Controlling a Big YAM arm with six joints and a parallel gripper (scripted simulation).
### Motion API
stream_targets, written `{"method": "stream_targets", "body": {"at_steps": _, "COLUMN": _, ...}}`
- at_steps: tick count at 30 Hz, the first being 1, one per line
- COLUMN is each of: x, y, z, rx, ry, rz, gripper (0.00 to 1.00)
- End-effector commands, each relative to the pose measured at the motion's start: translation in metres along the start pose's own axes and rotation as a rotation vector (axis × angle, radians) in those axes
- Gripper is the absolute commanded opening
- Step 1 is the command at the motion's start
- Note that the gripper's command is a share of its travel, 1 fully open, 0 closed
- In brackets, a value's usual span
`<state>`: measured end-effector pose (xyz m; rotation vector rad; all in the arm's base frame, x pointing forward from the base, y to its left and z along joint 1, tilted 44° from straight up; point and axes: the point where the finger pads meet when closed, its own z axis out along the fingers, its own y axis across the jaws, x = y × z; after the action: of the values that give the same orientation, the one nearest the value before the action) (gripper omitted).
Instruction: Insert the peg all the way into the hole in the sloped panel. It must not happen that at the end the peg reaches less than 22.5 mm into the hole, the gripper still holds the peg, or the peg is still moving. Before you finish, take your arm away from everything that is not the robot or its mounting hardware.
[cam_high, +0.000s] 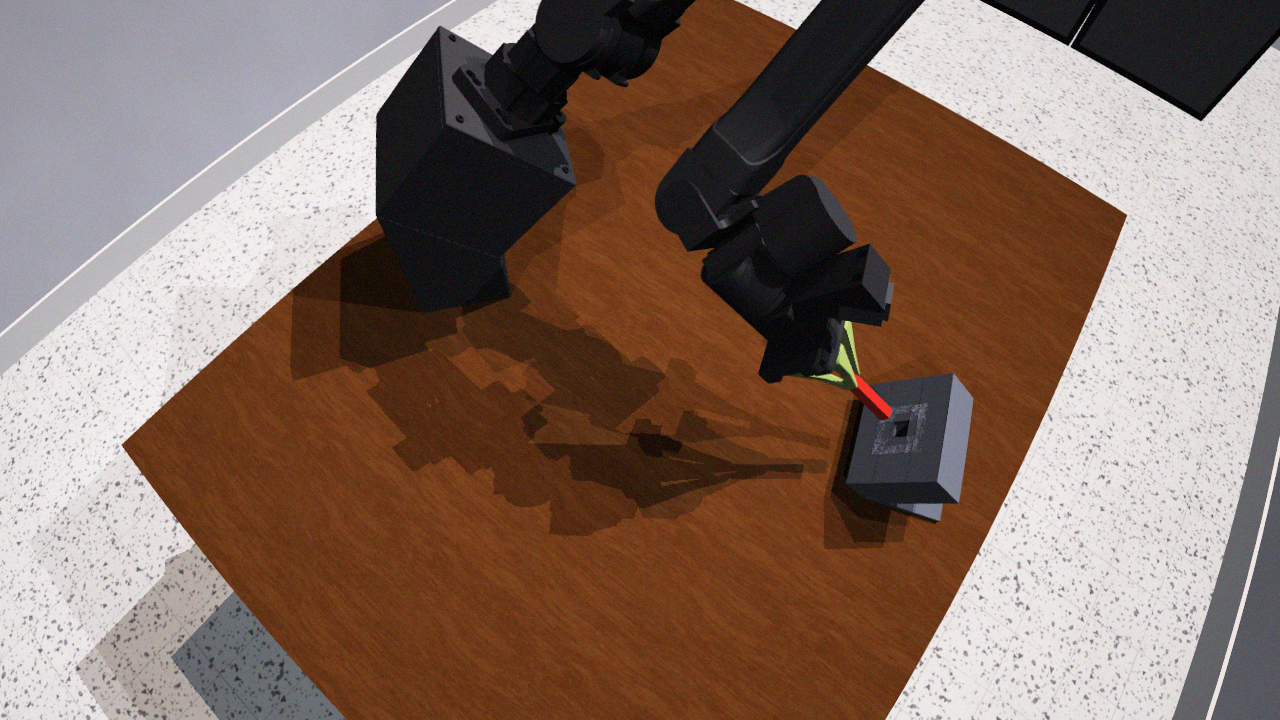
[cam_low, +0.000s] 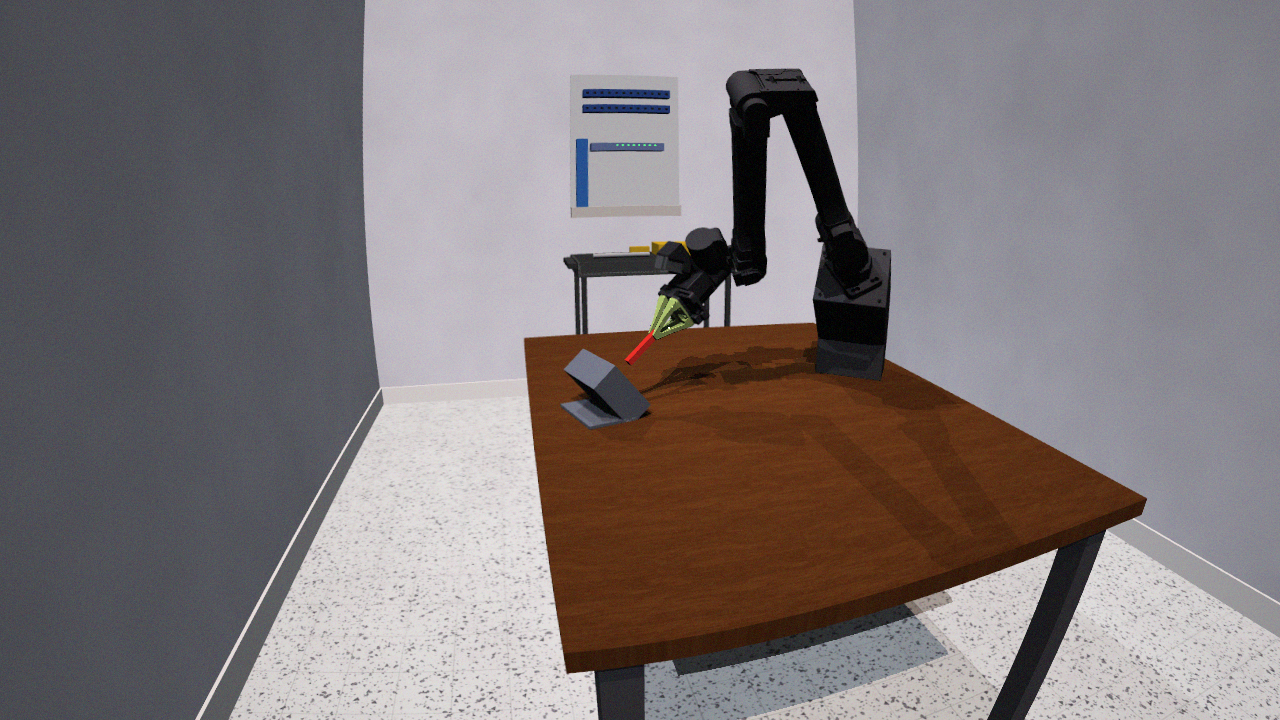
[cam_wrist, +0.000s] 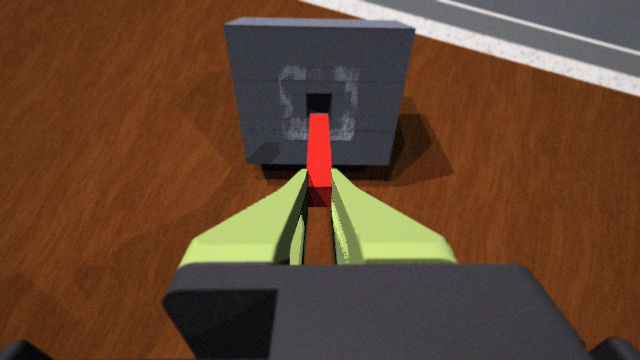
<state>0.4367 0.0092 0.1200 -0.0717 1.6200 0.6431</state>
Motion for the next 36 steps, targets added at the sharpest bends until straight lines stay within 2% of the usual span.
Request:
{"method": "stream_targets", "body": {"at_steps": 1, "x": 0.003, "y": 0.0, "z": 0.004, "rx": -0.002, "ry": 0.008, "rz": 0.015, "gripper": 0.0}}
{"method": "stream_targets", "body": {"at_steps": 36, "x": 0.004, "y": 0.001, "z": 0.028, "rx": -0.002, "ry": 0.007, "rz": 0.015, "gripper": 0.0}}
